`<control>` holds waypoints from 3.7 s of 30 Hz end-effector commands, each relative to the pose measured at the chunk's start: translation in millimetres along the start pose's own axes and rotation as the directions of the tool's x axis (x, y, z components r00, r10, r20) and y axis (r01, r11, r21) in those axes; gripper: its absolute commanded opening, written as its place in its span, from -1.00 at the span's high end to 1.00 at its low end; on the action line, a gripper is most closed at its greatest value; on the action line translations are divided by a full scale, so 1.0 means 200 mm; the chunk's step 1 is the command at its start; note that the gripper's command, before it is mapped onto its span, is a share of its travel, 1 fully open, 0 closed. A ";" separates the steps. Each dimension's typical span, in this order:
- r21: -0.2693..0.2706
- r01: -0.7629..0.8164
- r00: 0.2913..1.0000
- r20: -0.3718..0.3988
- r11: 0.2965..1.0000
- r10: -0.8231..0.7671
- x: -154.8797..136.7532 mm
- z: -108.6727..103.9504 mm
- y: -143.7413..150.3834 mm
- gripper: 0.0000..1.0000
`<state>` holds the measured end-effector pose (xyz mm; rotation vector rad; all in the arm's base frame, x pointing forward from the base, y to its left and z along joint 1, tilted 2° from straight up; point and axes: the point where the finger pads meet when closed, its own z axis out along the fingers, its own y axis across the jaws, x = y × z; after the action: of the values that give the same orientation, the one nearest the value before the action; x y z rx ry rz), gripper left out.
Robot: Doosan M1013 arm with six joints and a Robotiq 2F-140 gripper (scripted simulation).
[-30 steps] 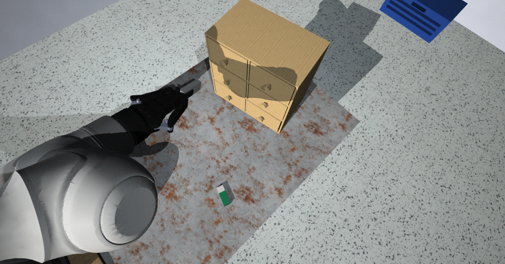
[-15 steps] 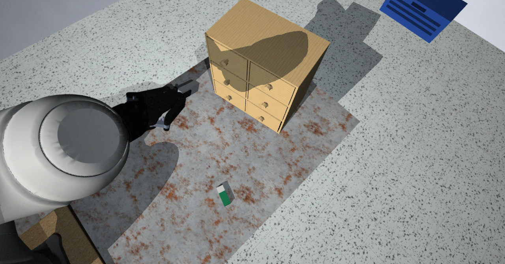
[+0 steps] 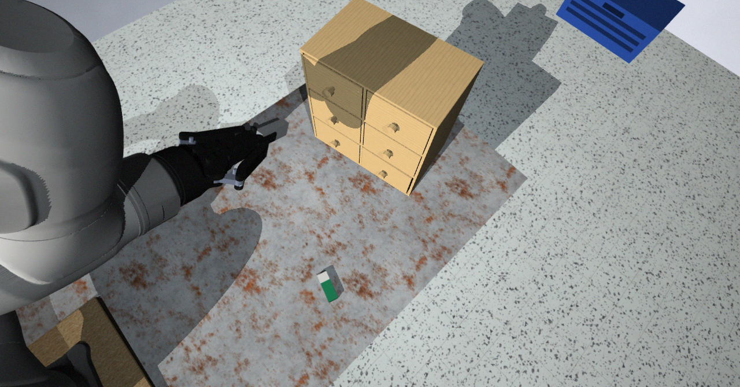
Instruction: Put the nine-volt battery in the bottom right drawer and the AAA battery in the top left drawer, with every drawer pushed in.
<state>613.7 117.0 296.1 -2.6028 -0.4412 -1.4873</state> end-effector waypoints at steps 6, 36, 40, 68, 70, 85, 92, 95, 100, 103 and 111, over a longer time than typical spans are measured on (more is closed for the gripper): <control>0.016 -0.004 0.995 0.098 1.000 0.002 0.01 -0.03 0.00 1.00; 0.014 -0.004 0.750 0.662 1.000 -0.006 0.10 -0.39 0.01 1.00; 0.014 -0.004 0.683 0.730 1.000 -0.007 0.11 -0.44 0.01 1.00; 0.013 -0.004 0.509 0.861 1.000 -0.010 0.14 -0.57 0.01 1.00; 0.013 -0.004 0.509 0.861 1.000 -0.010 0.14 -0.57 0.01 1.00; 0.013 -0.004 0.509 0.861 1.000 -0.010 0.14 -0.57 0.01 -1.00; 0.013 -0.004 0.509 0.861 1.000 -0.010 0.14 -0.57 0.01 -1.00; 0.013 -0.004 0.509 0.861 1.000 -0.010 0.14 -0.57 0.01 -1.00; 0.013 -0.004 0.509 0.861 1.000 -0.010 0.14 -0.57 0.01 -1.00; 0.013 -0.004 0.509 0.861 1.000 -0.010 0.14 -0.57 0.01 -1.00; 0.013 -0.004 0.509 0.861 1.000 -0.010 0.14 -0.57 0.01 -1.00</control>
<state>534.3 93.5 378.5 -3.1387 -0.5043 0.0006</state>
